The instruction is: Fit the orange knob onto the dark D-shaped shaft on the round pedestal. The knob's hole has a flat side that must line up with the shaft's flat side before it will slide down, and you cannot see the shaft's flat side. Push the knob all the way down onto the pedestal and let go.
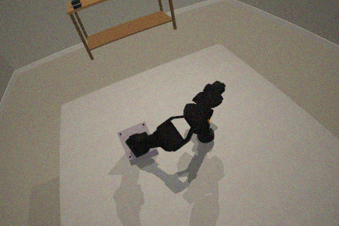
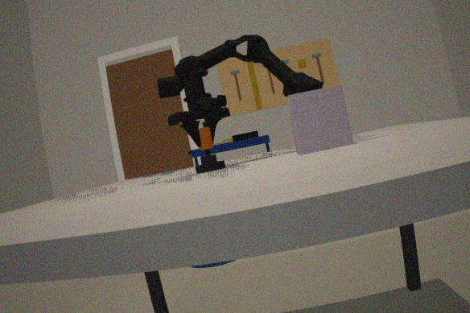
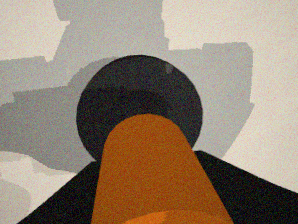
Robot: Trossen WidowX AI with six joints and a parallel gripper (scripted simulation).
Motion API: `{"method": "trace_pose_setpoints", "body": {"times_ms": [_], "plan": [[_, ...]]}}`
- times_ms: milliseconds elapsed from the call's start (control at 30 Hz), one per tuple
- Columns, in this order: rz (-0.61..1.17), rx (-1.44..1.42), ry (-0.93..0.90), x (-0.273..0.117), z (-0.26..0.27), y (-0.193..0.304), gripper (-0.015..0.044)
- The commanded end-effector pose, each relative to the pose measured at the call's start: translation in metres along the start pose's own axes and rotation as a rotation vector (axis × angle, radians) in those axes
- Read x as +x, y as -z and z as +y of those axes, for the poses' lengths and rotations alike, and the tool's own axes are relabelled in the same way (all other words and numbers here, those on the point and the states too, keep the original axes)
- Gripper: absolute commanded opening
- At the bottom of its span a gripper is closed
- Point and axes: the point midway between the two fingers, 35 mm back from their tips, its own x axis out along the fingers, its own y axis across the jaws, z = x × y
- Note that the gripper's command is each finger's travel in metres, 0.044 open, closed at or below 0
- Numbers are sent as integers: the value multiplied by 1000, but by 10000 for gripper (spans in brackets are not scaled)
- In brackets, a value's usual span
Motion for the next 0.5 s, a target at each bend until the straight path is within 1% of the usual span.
{"method": "trace_pose_setpoints", "body": {"times_ms": [0,100,467], "plan": [[5,-101,3,-3,-2,1,0],[5,-186,3,-2,-3,1,0],[5,-186,3,0,-1,0,0]]}}
